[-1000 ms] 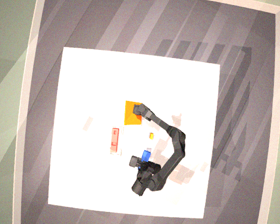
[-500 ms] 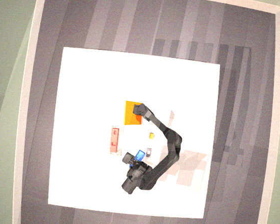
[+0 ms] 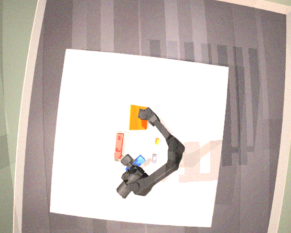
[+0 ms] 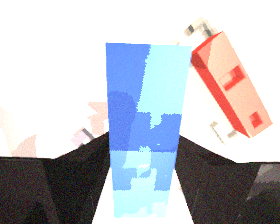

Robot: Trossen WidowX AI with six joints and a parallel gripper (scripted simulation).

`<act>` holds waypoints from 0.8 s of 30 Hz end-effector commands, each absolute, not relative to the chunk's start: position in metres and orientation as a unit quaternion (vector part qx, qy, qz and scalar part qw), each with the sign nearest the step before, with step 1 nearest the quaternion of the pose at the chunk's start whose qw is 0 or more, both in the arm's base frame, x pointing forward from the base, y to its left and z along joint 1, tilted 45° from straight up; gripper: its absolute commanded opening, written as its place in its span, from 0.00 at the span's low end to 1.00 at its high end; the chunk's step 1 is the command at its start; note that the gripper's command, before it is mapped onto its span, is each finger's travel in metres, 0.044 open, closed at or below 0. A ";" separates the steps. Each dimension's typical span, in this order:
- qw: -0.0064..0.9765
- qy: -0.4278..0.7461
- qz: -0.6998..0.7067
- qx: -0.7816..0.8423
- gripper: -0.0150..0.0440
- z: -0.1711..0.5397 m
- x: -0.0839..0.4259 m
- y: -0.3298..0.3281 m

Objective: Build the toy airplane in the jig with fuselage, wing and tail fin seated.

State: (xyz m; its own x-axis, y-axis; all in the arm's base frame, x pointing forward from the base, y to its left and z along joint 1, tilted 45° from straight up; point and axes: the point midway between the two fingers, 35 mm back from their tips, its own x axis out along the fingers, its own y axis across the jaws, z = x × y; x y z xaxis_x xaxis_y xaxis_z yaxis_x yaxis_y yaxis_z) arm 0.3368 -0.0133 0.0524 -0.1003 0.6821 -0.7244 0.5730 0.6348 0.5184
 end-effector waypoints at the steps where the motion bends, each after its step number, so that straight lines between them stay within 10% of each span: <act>1: 0.502 0.743 0.021 0.443 0.25 0.040 0.335 -0.023; 24: 0.395 0.734 -0.134 0.536 0.25 -0.019 0.318 -0.066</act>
State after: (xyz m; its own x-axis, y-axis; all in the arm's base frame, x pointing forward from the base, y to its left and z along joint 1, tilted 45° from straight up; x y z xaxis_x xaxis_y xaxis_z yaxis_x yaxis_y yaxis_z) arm 0.3224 -0.0598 -0.0098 -0.1083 0.6814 -0.7239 0.8636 0.4252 0.2710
